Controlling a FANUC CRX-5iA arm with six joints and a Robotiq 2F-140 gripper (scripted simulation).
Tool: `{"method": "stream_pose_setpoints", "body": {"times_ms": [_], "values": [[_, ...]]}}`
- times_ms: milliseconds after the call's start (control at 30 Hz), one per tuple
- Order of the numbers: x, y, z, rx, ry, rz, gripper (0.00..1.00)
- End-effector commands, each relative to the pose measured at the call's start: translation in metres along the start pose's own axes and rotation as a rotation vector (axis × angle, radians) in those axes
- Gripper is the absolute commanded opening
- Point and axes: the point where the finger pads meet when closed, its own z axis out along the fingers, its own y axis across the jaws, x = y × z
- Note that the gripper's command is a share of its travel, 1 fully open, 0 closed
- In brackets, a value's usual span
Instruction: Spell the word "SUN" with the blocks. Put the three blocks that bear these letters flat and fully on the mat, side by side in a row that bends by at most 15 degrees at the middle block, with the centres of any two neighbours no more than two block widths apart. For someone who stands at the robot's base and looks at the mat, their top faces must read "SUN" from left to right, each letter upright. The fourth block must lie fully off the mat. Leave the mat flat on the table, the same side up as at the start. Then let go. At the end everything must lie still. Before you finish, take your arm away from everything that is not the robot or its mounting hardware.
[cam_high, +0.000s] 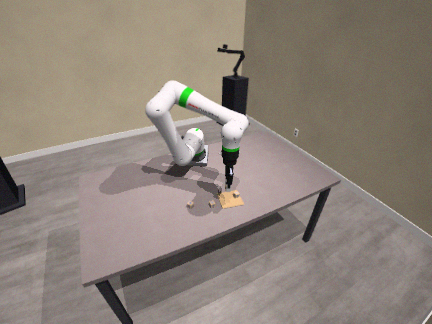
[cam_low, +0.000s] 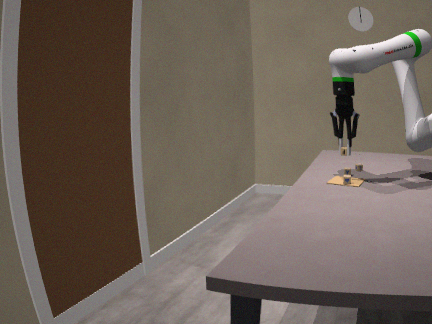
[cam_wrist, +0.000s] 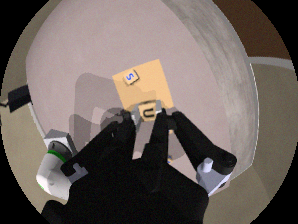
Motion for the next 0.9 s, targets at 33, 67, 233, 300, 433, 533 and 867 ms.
{"method": "stream_pose_setpoints", "body": {"times_ms": [33, 67, 233, 300, 433, 533, 867], "values": [[0.011, -0.011, -0.001, -0.003, 0.002, -0.17, 0.16], [0.013, -0.013, -0.001, -0.004, 0.002, -0.2, 0.16], [0.019, -0.02, -0.002, -0.008, 0.001, -0.31, 0.16], [0.022, -0.024, -0.002, -0.01, 0.001, -0.361, 0.16], [0.023, -0.025, -0.003, -0.01, 0.001, -0.375, 0.16], [0.023, -0.025, -0.003, -0.01, 0.001, -0.375, 0.16], [0.023, -0.025, -0.002, -0.01, 0.001, -0.375, 0.16]]}}
